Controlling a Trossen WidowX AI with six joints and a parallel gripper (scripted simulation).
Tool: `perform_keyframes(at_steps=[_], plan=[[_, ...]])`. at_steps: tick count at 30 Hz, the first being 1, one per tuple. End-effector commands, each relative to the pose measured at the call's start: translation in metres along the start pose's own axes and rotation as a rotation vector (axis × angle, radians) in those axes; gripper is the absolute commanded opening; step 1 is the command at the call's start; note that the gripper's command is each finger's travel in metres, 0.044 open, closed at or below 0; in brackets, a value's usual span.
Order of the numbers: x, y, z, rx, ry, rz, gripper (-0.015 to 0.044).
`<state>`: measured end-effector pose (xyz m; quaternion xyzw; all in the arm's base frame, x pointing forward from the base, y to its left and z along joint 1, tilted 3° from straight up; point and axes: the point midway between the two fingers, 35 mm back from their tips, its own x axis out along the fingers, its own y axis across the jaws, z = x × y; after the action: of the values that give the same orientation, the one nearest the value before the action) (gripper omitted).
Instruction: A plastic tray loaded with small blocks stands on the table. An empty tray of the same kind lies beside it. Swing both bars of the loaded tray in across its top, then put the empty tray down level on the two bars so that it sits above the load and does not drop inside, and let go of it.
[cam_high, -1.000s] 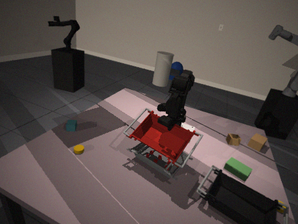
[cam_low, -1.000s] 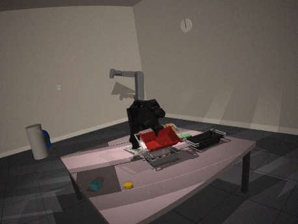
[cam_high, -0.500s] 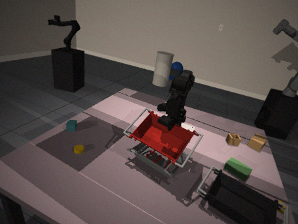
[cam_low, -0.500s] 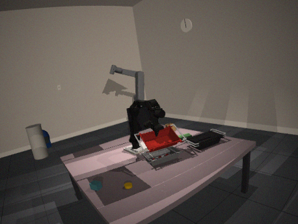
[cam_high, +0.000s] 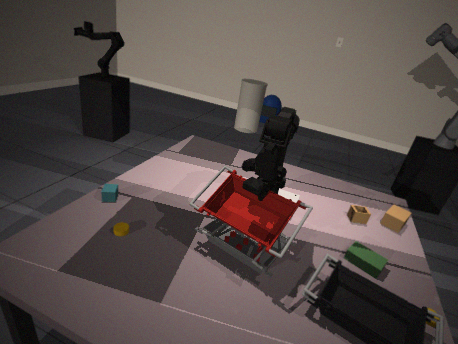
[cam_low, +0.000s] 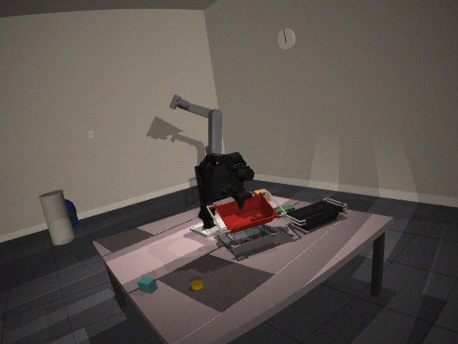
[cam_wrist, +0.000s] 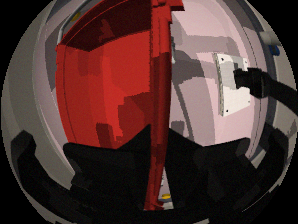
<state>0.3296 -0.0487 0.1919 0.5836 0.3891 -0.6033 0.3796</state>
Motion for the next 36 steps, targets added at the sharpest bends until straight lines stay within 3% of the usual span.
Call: perform_keyframes(at_steps=[1,36], plan=[[-0.005,0.002,-0.001,-0.002,0.006,0.02,0.0],[0.034,0.004,-0.001,-0.002,0.004,0.014,0.0]])
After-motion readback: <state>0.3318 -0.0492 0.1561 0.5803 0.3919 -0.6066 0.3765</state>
